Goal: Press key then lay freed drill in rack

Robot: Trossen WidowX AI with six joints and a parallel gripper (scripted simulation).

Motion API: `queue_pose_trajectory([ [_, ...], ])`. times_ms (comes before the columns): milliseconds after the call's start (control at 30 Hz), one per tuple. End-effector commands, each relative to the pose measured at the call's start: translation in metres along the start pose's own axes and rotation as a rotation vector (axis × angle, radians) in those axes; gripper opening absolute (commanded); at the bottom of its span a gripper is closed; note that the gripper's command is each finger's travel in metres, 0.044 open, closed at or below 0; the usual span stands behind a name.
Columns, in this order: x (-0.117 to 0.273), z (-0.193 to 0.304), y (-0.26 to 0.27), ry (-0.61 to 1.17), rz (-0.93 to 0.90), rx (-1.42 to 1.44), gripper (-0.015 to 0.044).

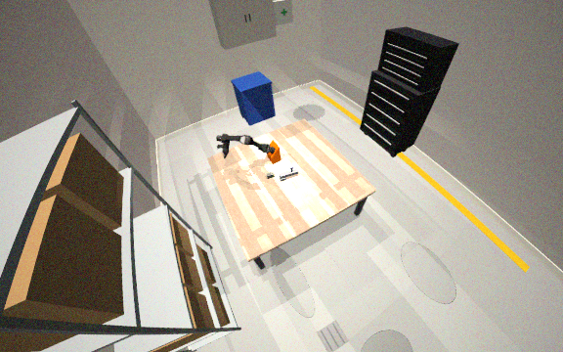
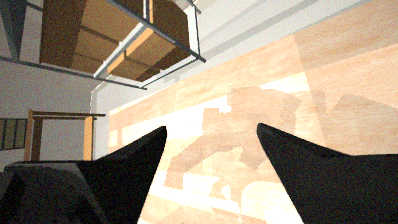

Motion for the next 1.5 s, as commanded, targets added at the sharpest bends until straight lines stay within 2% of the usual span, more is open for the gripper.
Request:
queue_pose_trajectory([
  [0,0.000,0.000,0.000,0.000,0.000,0.000,0.0374],
  [300,-0.002,0.001,0.001,0.006,-0.003,0.000,0.0138],
  [467,-0.030,0.012,0.007,0.083,-0.048,-0.035,0.0006],
  [667,-0.088,0.044,0.023,0.272,-0.146,-0.141,0.0000],
  [900,-0.154,0.096,0.072,0.562,-0.248,-0.211,0.0000],
  [1033,-0.162,0.104,0.084,0.572,-0.305,-0.111,0.0000],
  [1267,-0.203,0.168,0.147,0.873,-0.330,-0.080,0.0000],
  [1467,-0.214,0.227,0.212,1.100,-0.345,0.068,0.0000],
])
Point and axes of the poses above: the point midway between the two fingers, 35 mm back from their tips, its own x axis back along the fingers, its own y axis across the jaws, z = x × y, the point moved 3 cm from there along x, back along the fingers, and after that the axes turned 13 degrees about x, right-handed, at the moved point
